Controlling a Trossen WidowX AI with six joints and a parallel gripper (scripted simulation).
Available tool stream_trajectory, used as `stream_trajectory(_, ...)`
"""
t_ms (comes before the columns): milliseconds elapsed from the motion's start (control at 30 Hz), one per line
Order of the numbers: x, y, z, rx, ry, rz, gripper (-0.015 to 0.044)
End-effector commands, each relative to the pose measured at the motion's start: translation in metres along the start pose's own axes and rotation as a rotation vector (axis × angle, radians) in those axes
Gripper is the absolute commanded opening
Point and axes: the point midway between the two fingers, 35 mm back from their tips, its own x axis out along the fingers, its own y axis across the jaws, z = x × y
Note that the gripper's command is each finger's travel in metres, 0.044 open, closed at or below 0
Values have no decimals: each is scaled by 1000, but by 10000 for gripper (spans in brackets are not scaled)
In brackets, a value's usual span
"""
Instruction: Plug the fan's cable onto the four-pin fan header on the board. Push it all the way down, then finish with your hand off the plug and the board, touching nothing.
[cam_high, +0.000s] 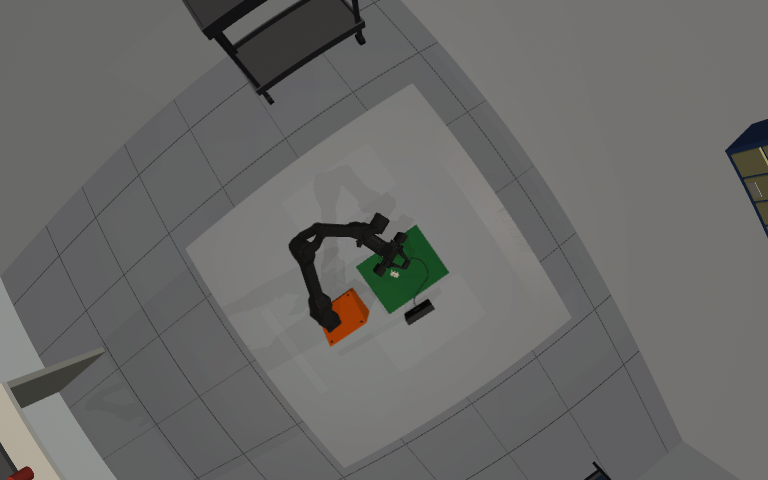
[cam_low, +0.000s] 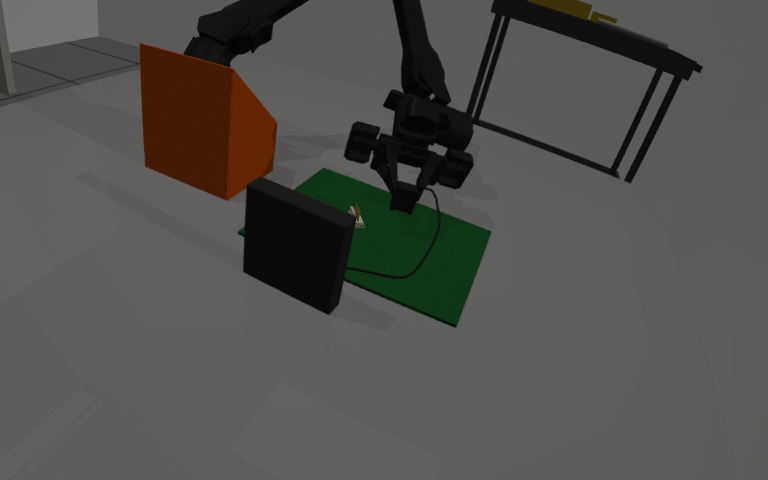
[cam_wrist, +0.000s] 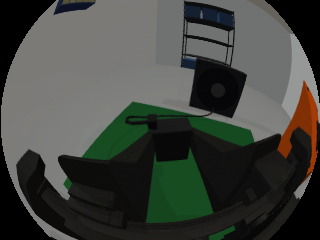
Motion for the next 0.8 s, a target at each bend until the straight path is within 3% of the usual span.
stream_trajectory(0, -6, 1, 2, 23, -54, 33, 0)
stream_trajectory(300, -16, 4, 2, 64, -140, 97, 0)
stream_trajectory(767, -16, 4, 6, 54, -122, 88, 0)
